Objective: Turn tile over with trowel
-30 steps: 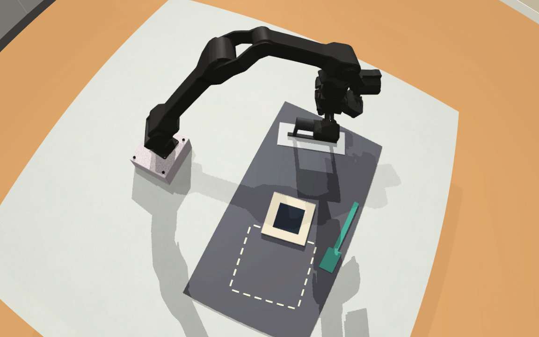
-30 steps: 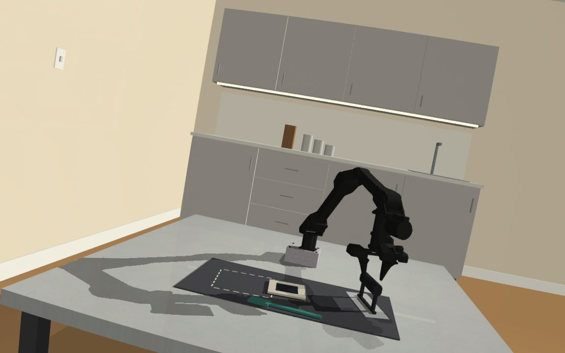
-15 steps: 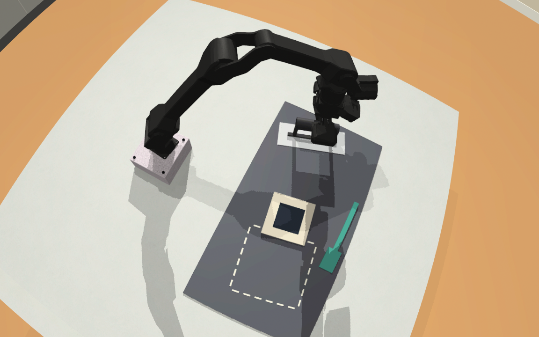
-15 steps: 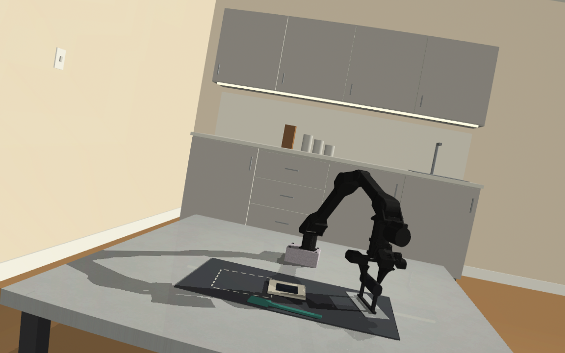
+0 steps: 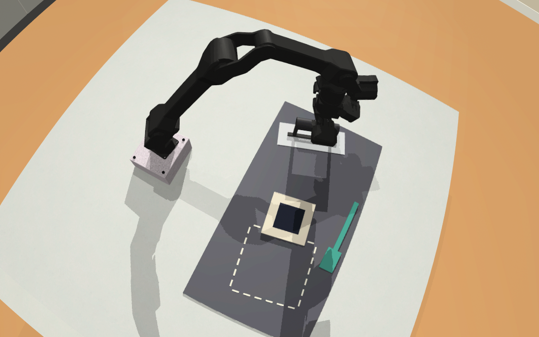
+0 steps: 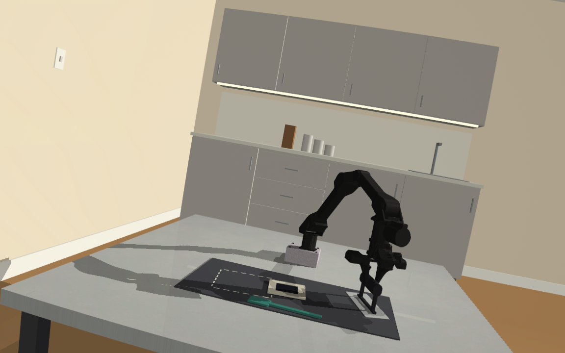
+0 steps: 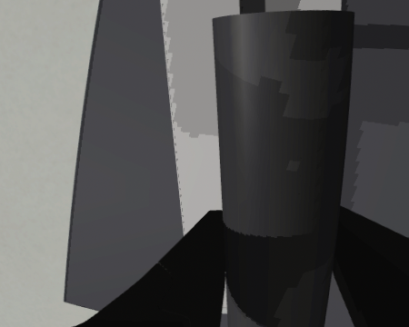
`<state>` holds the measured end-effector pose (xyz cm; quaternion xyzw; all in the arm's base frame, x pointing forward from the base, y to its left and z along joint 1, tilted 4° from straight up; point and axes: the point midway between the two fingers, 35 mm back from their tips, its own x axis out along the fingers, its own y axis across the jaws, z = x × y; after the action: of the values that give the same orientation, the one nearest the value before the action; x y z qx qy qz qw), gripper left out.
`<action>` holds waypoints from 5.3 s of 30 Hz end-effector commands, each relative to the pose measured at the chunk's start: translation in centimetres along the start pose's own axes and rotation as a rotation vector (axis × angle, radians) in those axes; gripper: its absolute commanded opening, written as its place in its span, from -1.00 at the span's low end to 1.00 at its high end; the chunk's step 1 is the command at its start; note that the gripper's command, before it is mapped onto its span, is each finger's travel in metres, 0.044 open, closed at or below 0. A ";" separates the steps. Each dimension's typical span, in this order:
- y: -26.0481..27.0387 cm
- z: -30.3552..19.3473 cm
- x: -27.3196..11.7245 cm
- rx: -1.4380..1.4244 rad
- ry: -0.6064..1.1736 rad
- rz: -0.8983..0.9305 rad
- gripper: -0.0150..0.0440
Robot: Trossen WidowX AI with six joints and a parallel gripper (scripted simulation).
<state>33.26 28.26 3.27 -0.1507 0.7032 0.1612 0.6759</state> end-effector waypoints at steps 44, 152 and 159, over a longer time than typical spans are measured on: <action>0.0 0.0 0.1 -1.038 0.000 -0.002 -0.05; -0.2 -0.2 -4.4 0.741 -0.001 -0.002 0.42; -0.2 -0.2 -4.4 0.984 -0.001 -0.001 0.42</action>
<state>33.37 28.01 7.70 0.1434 0.7059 -0.1444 0.6784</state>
